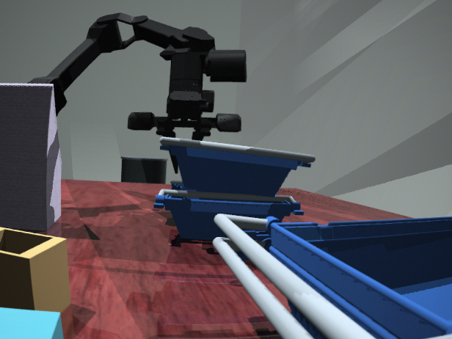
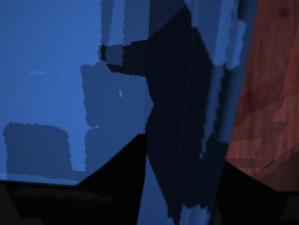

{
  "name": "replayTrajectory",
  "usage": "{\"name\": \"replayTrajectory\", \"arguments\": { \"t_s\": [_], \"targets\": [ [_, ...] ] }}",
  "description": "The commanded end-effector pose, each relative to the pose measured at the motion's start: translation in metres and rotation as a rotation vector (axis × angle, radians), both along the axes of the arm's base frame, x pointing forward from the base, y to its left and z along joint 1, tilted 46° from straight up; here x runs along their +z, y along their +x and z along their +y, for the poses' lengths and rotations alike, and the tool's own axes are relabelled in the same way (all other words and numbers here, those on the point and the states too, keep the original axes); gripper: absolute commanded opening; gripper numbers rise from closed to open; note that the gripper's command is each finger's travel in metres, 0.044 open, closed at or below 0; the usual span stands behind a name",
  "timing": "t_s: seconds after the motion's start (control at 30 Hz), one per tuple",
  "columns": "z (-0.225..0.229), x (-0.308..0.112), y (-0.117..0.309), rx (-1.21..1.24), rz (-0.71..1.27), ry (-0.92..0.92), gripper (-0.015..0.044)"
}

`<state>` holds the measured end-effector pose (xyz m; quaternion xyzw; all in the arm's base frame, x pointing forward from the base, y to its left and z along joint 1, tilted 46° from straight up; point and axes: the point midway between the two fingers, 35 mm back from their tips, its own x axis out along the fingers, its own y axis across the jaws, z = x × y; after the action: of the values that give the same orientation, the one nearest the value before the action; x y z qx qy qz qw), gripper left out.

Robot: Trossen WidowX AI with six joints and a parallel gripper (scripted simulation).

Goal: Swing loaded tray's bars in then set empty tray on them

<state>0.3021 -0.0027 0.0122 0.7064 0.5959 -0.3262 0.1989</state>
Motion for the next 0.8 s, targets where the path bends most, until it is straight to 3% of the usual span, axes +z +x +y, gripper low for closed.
{"name": "replayTrajectory", "arguments": {
  "t_s": [0.0, 0.13, 0.77],
  "targets": [
    [0.0066, -0.002, -0.0052, 0.016, 0.024, 0.006, 0.0],
    [0.0066, -0.002, -0.0052, 0.016, 0.024, 0.006, 0.0],
    [0.0066, -0.002, -0.0052, 0.016, 0.024, 0.006, 0.0279]
  ]
}}
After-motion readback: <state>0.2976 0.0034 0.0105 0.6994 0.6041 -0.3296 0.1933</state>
